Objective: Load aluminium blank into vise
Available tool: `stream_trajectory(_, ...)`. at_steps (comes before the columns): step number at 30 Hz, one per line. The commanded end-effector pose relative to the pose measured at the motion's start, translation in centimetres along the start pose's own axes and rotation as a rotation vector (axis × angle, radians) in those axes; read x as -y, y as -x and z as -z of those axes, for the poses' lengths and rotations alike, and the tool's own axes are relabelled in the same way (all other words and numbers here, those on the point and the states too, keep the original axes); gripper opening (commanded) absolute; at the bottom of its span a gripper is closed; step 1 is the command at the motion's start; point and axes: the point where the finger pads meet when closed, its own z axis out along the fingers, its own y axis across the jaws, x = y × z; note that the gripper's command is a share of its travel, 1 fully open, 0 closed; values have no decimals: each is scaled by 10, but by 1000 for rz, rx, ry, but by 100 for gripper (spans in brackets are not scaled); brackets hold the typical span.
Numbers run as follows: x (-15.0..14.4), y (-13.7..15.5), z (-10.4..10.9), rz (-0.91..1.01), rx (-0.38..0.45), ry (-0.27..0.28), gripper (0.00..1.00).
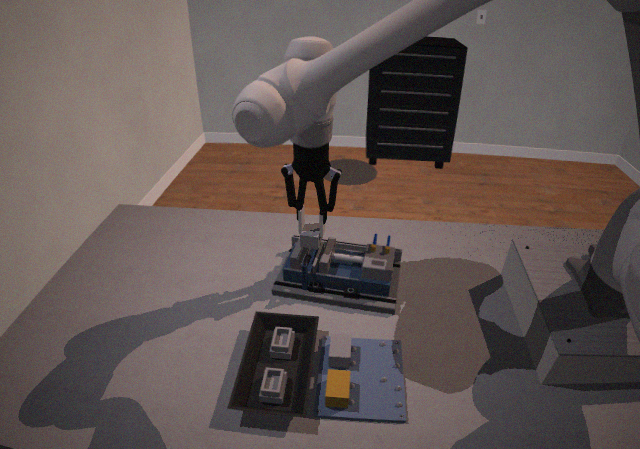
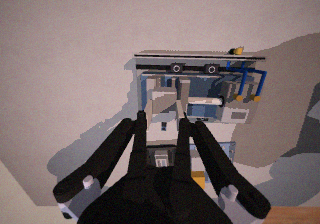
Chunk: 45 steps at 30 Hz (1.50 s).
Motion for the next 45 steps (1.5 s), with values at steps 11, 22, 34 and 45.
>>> stream_trajectory(11, -4, -1, -6, 2, 0, 2, 0)
stream_trajectory(22, -5, -1, -8, 2, 0, 2, 0)
stream_trajectory(34, -7, 0, -10, 2, 0, 2, 0)
stream_trajectory(45, -7, 0, -11, 2, 0, 2, 0)
